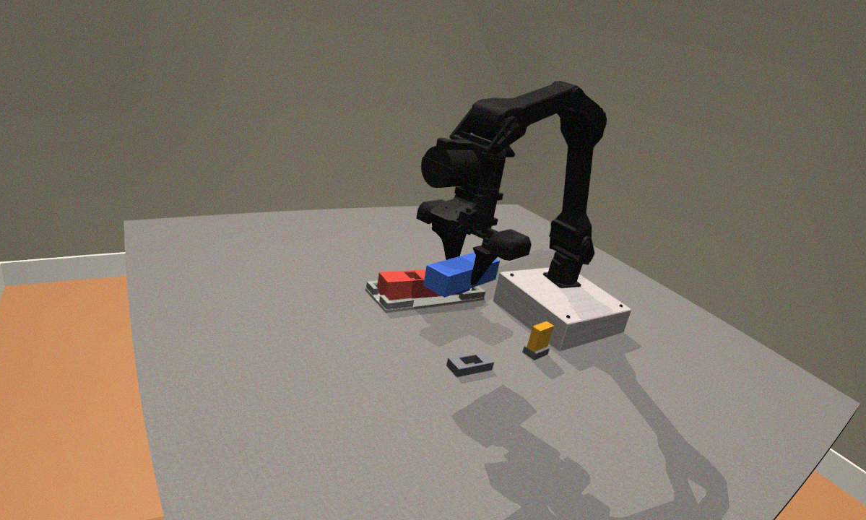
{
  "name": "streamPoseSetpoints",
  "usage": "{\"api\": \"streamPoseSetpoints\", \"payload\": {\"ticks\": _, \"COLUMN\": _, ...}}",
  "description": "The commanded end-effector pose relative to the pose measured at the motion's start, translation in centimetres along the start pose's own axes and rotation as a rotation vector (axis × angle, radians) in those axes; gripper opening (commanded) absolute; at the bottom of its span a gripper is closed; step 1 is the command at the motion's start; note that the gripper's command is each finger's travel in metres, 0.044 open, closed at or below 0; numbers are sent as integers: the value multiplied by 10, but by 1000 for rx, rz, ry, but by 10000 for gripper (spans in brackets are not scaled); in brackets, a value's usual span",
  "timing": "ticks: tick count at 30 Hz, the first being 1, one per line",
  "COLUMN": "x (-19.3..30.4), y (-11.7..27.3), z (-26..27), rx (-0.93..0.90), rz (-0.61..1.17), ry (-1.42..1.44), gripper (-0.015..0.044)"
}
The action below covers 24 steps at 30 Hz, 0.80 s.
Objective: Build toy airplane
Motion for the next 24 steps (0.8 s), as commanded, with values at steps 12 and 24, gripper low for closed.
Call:
{"api": "streamPoseSetpoints", "payload": {"ticks": 12, "x": 23, "y": -9, "z": -42, "rx": 6, "rz": 5, "ry": 273, "gripper": 0}}
{"api": "streamPoseSetpoints", "payload": {"ticks": 24, "x": 45, "y": -15, "z": -74, "rx": 11, "rz": 9, "ry": 494, "gripper": 0}}
Point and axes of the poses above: the point midway between the two fingers, 35 mm back from their tips, its own y axis back along the fingers, its own z axis across the jaws, x = y × z, the point moved 8 cm from there along y, back along the fingers, and after that the axes turned 15 degrees about y, right-handed, at the moved point
